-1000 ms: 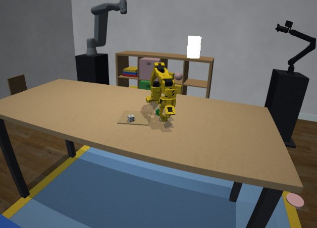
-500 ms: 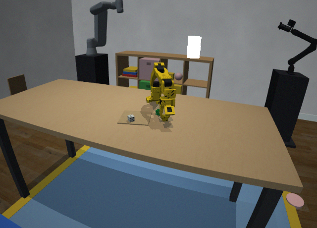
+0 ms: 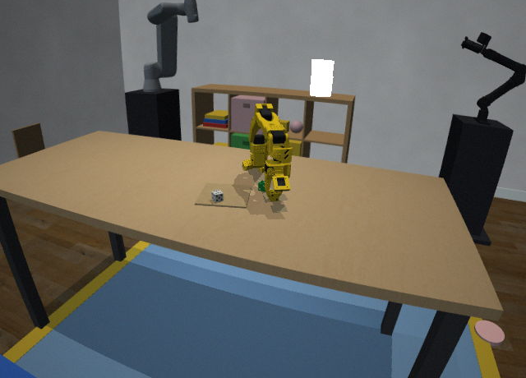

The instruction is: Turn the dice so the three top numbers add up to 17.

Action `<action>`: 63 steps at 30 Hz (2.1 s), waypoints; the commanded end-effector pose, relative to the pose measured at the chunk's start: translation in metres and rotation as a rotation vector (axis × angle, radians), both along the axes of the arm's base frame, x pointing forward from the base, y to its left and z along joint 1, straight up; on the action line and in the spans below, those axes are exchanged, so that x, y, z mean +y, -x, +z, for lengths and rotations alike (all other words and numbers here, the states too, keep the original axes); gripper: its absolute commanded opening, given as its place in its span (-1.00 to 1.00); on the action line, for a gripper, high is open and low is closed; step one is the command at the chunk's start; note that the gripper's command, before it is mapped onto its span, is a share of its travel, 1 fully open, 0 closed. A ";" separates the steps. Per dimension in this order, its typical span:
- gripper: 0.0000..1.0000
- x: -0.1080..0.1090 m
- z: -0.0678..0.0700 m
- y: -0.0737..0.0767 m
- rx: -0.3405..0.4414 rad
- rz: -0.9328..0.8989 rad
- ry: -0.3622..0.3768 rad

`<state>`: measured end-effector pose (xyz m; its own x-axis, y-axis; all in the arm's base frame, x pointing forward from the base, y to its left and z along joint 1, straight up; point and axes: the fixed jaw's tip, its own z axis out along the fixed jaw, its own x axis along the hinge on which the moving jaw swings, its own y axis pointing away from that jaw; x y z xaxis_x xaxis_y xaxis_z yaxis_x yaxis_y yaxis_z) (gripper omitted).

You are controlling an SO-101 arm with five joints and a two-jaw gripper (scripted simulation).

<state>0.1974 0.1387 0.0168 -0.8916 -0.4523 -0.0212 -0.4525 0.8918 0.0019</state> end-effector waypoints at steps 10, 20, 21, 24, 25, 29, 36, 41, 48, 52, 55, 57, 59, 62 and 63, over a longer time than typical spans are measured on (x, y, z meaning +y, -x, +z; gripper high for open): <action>-1.00 0.000 0.008 -0.005 -0.034 -0.004 -0.022; -1.00 0.003 0.029 -0.005 -0.034 -0.004 -0.023; -1.00 0.003 0.032 -0.004 -0.034 -0.004 -0.023; -1.00 0.003 0.035 -0.004 -0.034 -0.004 -0.023; -1.00 0.003 0.039 -0.004 -0.034 -0.004 -0.023; -1.00 0.004 0.049 -0.002 -0.034 -0.004 -0.024; -1.00 0.004 0.057 0.000 -0.034 -0.004 -0.024; -1.00 0.004 0.057 0.000 -0.034 -0.004 -0.024; -1.00 0.004 0.057 0.000 -0.034 0.013 -0.023; -1.00 0.003 0.057 0.000 -0.035 0.048 -0.022; -1.00 0.003 0.057 0.001 -0.036 0.091 -0.020; -1.00 0.003 0.057 0.001 -0.036 0.091 -0.020; -1.00 0.002 0.056 0.001 -0.037 0.128 -0.019; -1.00 0.001 0.056 0.001 -0.038 0.196 -0.016; -1.00 0.001 0.056 0.001 -0.039 0.222 -0.016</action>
<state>0.1921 0.1357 0.0589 -0.8161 -0.5778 0.0148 -0.5779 0.8161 -0.0006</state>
